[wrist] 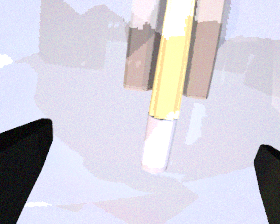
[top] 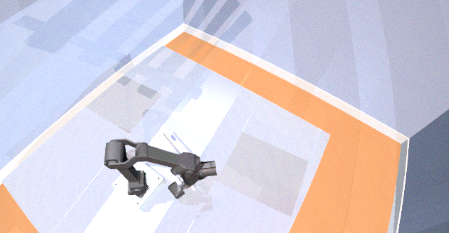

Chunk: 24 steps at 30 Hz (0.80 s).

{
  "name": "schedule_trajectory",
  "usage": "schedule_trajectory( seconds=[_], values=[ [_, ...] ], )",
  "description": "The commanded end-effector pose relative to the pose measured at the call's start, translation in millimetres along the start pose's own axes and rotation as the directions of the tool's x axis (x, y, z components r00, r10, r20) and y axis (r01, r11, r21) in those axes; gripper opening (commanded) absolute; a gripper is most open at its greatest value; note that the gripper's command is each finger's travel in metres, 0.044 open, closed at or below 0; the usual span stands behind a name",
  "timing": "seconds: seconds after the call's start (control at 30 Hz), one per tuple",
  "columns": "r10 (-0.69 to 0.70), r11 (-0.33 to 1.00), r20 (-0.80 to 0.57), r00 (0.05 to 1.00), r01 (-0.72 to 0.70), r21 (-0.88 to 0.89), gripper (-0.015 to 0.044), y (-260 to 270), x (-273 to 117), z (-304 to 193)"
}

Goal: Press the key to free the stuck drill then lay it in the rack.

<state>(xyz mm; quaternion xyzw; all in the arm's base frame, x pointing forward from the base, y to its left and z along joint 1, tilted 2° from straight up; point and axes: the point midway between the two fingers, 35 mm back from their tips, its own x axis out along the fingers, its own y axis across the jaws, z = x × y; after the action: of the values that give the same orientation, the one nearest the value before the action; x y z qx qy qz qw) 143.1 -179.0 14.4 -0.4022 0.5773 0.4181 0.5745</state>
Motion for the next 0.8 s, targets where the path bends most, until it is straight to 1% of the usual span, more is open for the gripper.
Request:
schedule_trajectory(
  seconds=[0.0, 0.1, 0.17, 0.2, 0.33, 0.47, 0.57, 0.67, 0.77],
  values=[
    [-0.006, 1.000, -0.003, 1.000, 0.006, -0.001, 0.0440, -1.0, -18.3, -0.6],
    [-0.006, 1.000, -0.003, 1.000, 0.006, -0.001, 0.0440, -1.4, -27.0, -0.8],
    [-0.006, 1.000, -0.003, 1.000, 0.006, -0.001, 0.0440, -1.4, -27.0, -0.8],
    [0.000, 1.000, -0.005, 1.000, 0.000, -0.006, 0.0440, -1.7, -19.1, 0.4],
    [0.068, 0.989, -0.063, 0.996, -0.076, -0.128, 0.0440, -4.3, -16.9, 27.9],
    [0.140, 0.944, -0.168, 0.976, -0.182, -0.274, 0.0440, 1.2, -12.3, 56.1],
    [0.165, 0.890, -0.264, 0.950, -0.259, -0.374, 0.0440, 7.1, -10.6, 74.1],
    [0.162, 0.822, -0.368, 0.916, -0.332, -0.463, 0.0440, 13.5, -10.3, 89.6],
    [0.127, 0.742, -0.472, 0.873, -0.399, -0.539, 0.0440, 19.7, -11.5, 102.9]
  ],
)
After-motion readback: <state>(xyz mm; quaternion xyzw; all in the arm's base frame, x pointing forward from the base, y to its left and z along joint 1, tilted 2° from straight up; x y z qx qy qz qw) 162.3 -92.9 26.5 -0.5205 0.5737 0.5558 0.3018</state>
